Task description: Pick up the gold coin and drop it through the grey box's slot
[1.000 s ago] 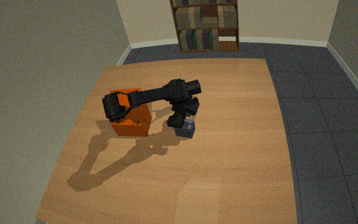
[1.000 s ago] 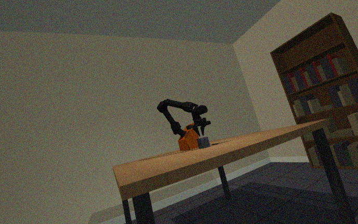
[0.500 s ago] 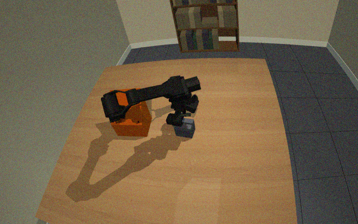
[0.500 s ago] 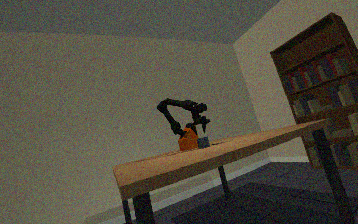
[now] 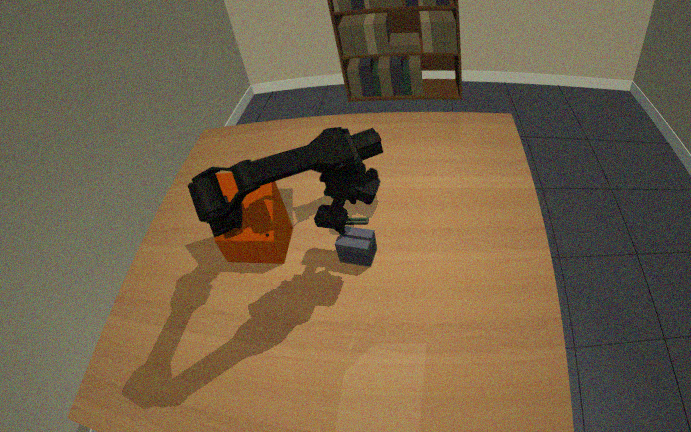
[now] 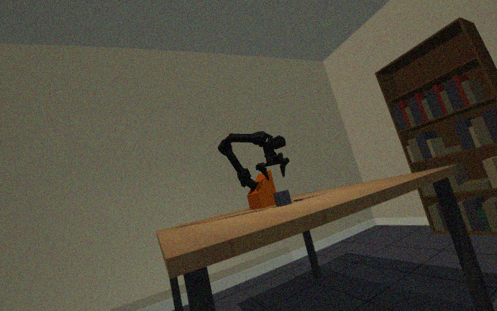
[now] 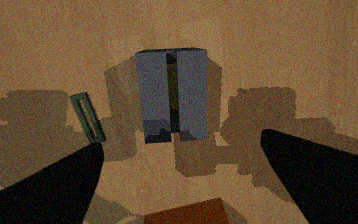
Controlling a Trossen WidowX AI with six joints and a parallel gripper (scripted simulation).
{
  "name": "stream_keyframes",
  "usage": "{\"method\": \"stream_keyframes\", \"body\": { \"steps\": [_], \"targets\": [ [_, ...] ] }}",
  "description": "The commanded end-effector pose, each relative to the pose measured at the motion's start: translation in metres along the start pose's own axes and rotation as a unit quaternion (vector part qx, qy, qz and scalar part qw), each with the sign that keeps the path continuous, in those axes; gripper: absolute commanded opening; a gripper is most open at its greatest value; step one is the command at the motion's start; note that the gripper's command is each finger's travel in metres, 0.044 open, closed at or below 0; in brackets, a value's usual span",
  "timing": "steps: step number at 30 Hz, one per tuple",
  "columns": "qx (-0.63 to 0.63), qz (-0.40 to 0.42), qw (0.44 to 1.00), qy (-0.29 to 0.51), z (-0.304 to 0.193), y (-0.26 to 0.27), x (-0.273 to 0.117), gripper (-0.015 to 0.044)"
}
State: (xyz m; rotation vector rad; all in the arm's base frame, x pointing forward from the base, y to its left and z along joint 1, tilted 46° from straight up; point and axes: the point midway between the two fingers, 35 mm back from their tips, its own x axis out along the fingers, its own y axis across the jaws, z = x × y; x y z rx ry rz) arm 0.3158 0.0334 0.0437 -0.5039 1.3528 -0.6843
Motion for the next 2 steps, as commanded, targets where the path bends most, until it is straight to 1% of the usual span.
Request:
{"method": "stream_keyframes", "body": {
  "steps": [1, 2],
  "targets": [
    [0.003, 0.0, 1.0, 0.003, -0.0002, -0.0007, 0.0004, 0.044],
    [0.003, 0.0, 1.0, 0.003, -0.0002, -0.0007, 0.0004, 0.044]
  ]
}}
